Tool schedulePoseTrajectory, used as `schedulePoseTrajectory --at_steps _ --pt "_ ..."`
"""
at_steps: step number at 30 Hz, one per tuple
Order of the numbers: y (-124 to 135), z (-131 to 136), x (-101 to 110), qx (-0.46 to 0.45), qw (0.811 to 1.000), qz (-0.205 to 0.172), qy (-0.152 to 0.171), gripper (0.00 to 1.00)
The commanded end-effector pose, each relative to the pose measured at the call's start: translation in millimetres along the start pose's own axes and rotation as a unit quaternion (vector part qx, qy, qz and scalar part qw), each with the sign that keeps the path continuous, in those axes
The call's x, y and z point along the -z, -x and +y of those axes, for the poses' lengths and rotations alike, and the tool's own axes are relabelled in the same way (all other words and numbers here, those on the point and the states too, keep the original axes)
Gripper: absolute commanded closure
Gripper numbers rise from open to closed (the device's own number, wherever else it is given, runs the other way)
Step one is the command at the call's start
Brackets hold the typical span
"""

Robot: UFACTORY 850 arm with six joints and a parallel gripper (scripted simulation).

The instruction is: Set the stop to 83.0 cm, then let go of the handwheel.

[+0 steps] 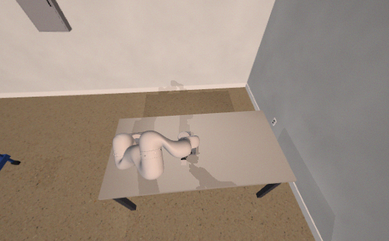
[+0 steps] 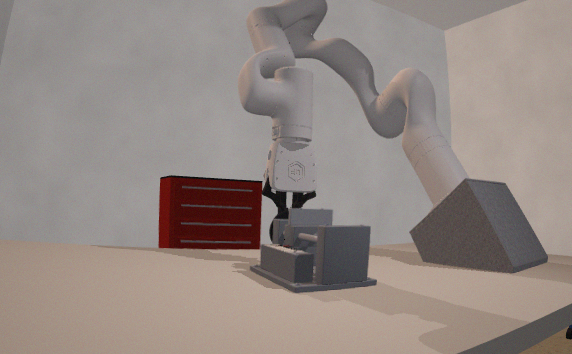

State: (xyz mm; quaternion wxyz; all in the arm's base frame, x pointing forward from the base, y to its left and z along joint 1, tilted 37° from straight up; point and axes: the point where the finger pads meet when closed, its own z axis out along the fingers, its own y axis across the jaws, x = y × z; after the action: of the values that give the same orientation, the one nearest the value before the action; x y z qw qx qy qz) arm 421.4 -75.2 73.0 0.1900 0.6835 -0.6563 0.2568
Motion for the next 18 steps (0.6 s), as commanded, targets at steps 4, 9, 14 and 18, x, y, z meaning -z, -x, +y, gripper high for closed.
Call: schedulePoseTrajectory --at_steps 4,9,14,18 --pt "0.1 2.0 -1.1 0.000 1.000 0.000 0.000 0.94" --pt "0.1 3.1 -1.9 0.000 1.000 0.000 0.000 0.94" --pt "0.1 4.2 -2.9 0.000 1.000 0.000 0.000 0.94" --pt "0.1 5.0 -3.7 0.000 1.000 0.000 0.000 0.94"
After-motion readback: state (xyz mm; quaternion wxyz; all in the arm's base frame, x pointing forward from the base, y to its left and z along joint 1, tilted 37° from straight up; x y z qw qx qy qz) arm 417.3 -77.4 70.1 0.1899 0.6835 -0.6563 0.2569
